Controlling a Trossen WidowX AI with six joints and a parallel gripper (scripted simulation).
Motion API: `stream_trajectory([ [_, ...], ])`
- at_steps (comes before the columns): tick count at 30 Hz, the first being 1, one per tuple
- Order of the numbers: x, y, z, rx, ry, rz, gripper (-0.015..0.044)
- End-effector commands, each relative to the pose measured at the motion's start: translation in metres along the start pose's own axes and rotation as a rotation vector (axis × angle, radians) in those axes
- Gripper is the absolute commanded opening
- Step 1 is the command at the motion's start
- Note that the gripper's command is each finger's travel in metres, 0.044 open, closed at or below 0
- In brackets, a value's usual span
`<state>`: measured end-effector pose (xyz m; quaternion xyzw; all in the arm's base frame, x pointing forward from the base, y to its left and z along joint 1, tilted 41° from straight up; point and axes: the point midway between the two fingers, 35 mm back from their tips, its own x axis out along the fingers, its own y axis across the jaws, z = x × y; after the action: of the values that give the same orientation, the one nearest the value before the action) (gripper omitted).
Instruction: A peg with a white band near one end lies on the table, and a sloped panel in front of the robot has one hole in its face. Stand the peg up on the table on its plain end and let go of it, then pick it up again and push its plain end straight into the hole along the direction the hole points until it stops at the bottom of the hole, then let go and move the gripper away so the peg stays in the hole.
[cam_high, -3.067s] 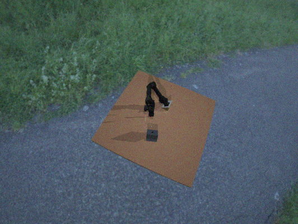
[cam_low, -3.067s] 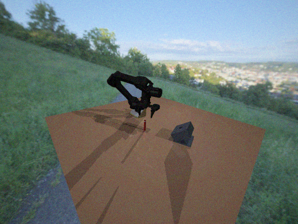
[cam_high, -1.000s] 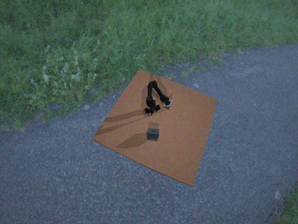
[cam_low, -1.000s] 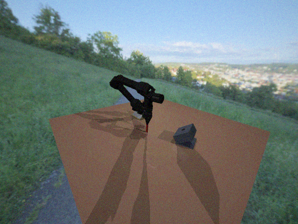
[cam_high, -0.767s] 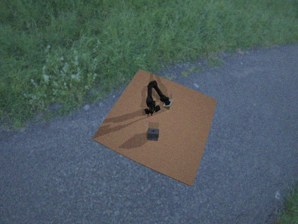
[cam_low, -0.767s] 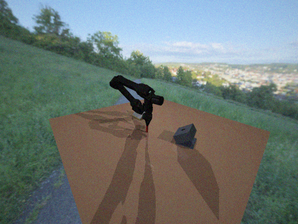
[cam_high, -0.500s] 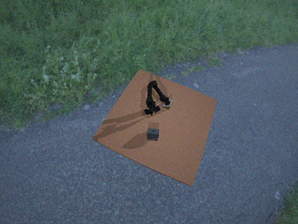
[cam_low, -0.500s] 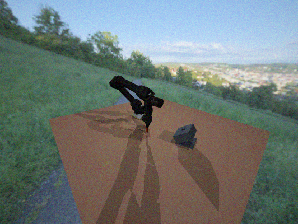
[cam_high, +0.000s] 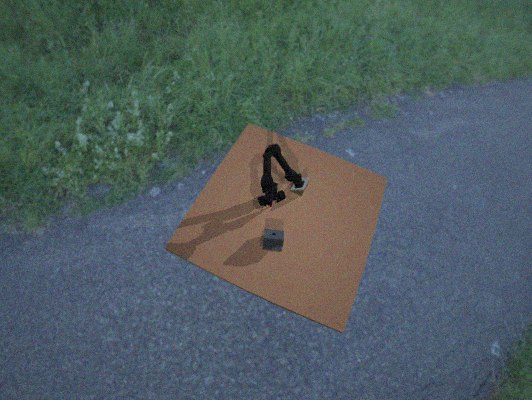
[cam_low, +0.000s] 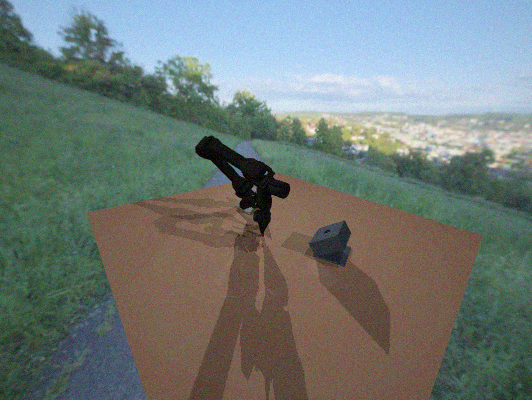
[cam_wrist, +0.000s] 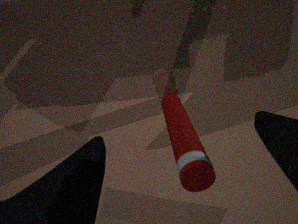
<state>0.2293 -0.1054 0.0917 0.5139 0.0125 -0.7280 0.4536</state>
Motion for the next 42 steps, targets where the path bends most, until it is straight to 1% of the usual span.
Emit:
stream_trajectory([
  [1, 0.0, 0.0, 0.0, 0.001, 0.0, 0.001, 0.0387],
  [15, 0.0, 0.0, 0.0, 0.001, 0.0, 0.001, 0.002],
  [18, 0.0, 0.0, 0.0, 0.001, 0.0, 0.001, 0.0],
  [25, -0.004, 0.0, -0.001, 0.0, 0.001, 0.0, 0.0],
  [42, -0.063, 0.001, -0.004, -0.006, -0.001, -0.001, 0.0],
])
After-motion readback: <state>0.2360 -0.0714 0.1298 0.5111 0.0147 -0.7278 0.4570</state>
